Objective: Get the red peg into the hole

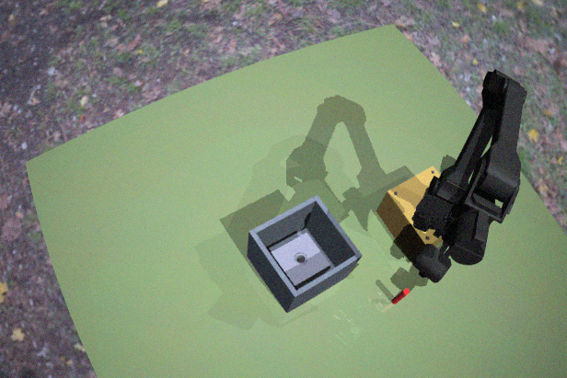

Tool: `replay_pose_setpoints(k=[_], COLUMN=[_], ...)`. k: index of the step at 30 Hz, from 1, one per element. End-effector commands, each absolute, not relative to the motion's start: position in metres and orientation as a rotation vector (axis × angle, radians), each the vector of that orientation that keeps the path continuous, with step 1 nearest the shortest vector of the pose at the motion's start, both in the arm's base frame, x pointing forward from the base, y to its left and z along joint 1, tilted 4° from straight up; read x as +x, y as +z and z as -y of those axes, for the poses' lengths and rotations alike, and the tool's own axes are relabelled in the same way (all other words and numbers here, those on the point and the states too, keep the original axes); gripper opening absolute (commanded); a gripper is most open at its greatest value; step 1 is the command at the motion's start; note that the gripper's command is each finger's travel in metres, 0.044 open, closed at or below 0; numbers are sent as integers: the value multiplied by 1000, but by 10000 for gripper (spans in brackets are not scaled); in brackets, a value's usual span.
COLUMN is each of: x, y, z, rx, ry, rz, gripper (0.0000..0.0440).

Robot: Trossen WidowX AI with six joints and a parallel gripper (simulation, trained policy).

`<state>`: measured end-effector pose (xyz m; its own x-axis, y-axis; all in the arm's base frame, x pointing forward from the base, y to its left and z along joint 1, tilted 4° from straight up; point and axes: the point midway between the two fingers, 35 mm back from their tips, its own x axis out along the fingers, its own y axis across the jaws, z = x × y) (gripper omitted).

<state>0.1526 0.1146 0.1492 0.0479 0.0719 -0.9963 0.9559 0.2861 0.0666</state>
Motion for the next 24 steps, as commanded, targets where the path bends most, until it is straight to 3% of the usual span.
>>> replay_pose_setpoints(k=[1,24], x=[148,148], y=[135,64], z=[-118,-121], rx=[1051,874], ry=[-992,-1104], rz=[-1347,-1334], gripper=[440,431])
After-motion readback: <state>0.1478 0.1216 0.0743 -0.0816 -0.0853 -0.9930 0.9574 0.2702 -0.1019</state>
